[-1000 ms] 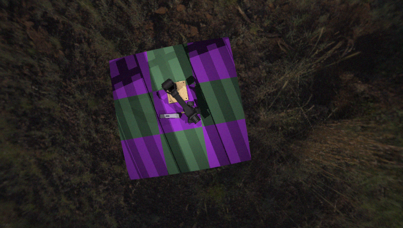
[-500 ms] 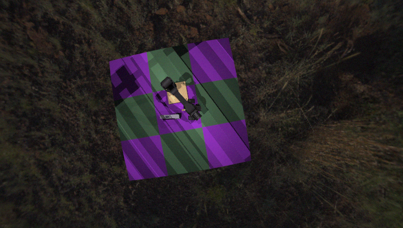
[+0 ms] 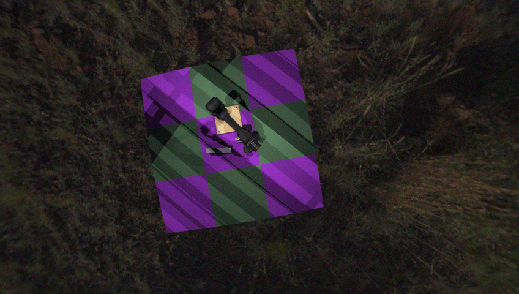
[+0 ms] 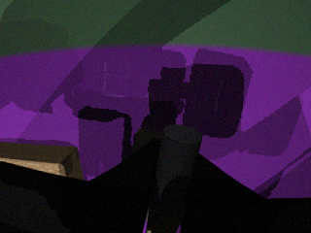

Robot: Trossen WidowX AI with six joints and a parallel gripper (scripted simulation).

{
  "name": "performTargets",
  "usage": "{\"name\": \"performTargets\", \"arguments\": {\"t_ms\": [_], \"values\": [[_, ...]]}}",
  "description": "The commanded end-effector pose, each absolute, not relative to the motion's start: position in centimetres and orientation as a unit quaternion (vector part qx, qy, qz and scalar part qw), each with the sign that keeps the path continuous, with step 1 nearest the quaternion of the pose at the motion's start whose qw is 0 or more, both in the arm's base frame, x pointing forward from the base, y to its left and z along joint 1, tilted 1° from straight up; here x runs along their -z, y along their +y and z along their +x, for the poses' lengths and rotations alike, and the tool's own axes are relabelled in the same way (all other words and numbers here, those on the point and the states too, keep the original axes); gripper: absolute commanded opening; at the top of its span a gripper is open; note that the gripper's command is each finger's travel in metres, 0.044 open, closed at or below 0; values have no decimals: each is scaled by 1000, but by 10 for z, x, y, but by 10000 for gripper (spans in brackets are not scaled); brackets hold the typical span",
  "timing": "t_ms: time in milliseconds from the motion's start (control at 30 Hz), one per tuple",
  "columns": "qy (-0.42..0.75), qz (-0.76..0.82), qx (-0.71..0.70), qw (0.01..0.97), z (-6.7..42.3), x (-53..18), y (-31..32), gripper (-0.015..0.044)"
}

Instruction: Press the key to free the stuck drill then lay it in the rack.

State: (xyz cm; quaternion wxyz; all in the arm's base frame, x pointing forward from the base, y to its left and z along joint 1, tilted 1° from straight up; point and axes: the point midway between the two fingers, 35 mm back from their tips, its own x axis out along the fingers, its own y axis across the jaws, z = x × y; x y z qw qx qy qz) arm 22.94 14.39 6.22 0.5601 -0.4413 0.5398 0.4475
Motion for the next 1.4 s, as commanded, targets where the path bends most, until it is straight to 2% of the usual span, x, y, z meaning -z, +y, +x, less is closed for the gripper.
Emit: {"name": "performTargets", "arguments": {"t_ms": [0,1367], "values": [[540,-440,-448,561,229,-55,144,0],[540,-440,-448,561,229,-10,145,0]]}}
